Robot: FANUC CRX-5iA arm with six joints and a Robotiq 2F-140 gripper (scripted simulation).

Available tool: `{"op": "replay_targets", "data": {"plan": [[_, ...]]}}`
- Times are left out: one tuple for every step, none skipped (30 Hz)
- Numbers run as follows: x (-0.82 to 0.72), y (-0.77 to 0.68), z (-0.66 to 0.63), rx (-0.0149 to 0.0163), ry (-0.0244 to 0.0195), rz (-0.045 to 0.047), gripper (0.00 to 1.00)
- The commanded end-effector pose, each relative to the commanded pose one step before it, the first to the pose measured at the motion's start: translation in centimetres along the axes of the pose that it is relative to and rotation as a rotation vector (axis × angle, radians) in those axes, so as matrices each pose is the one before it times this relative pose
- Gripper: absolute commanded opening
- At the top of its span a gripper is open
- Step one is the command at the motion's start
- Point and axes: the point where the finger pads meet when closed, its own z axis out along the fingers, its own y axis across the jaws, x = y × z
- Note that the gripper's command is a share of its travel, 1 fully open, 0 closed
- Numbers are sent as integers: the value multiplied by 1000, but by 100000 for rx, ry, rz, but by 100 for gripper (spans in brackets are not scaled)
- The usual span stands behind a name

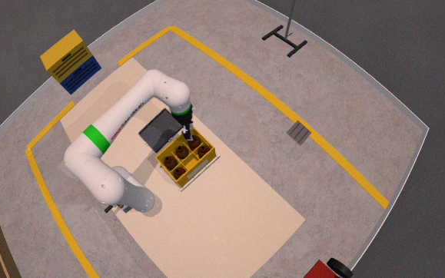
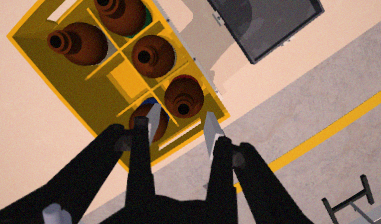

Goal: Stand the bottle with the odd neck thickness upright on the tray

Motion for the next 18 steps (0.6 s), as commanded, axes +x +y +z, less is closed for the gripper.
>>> {"op": "replay_targets", "data": {"plan": [[-42,26,366,-99,-149,4,44],[1,2,128,0,0,0,44],[1,2,124,0,0,0,44],[1,1,119,0,0,0,44],[1,1,114,0,0,0,44],[0,2,110,0,0,0,44],[1,2,104,0,0,0,44],[1,1,97,0,0,0,44],[1,1,91,0,0,0,44],[1,1,84,0,0,0,44],[0,0,0,0,0,0,44],[0,0,0,0,0,0,44],[0,1,76,0,0,0,44],[0,1,69,0,0,0,44],[0,1,62,0,0,0,44],[0,1,55,0,0,0,44],[0,1,47,0,0,0,44],[0,0,40,0,0,0,44]]}}
